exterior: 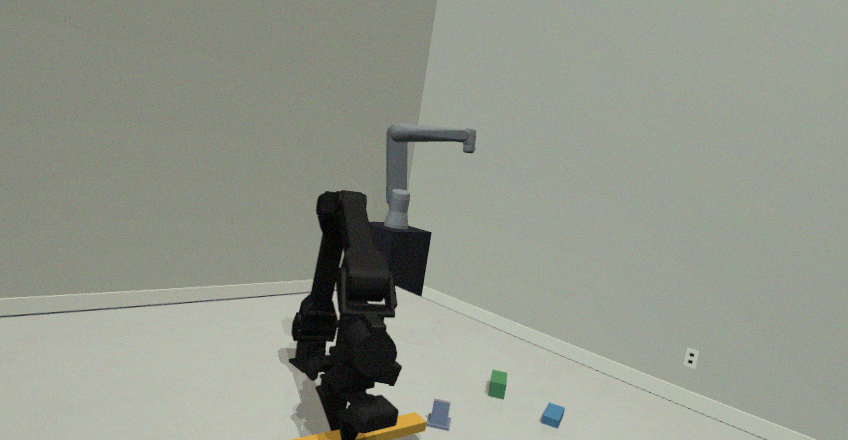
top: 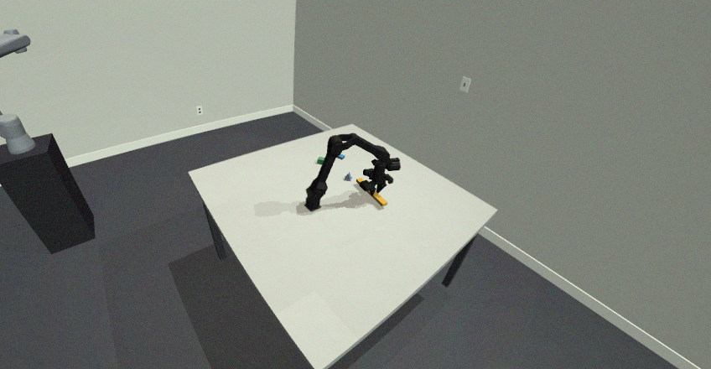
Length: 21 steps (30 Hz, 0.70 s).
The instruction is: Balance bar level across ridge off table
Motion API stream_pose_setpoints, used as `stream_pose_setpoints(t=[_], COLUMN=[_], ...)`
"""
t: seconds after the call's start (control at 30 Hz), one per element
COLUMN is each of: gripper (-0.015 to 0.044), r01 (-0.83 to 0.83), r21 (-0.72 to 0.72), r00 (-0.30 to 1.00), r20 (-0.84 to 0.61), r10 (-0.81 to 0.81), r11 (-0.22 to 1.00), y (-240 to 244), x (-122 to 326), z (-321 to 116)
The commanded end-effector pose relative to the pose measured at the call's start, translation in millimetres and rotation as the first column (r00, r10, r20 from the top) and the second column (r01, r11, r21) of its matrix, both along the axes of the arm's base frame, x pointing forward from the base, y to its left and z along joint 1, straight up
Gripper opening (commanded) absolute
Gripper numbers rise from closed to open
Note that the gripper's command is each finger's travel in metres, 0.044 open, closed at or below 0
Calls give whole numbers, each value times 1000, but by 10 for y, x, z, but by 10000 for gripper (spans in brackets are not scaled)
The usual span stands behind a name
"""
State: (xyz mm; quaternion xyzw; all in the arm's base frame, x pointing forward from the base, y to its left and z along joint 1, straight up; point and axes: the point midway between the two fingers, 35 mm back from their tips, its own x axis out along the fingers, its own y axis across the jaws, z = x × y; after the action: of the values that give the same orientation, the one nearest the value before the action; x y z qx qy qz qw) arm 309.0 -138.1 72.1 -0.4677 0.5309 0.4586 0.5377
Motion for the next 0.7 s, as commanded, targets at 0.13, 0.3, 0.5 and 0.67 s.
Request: stream_pose_setpoints(t=[0.13, 0.3, 0.5, 0.67], gripper=[0, 0, 0, 0], r01=[-2, -3, -4, -4], r21=[-7, -7, -8, -8], r00=[1000, 1000, 1000, 1000], r20=[11, 11, 10, 10], r10=[2, 3, 4, 5], r11=[1000, 1000, 1000, 1000], y=[-11, -9, -3, 4], x=[18, 12, -3, -22], z=[246, 376, 534, 665])
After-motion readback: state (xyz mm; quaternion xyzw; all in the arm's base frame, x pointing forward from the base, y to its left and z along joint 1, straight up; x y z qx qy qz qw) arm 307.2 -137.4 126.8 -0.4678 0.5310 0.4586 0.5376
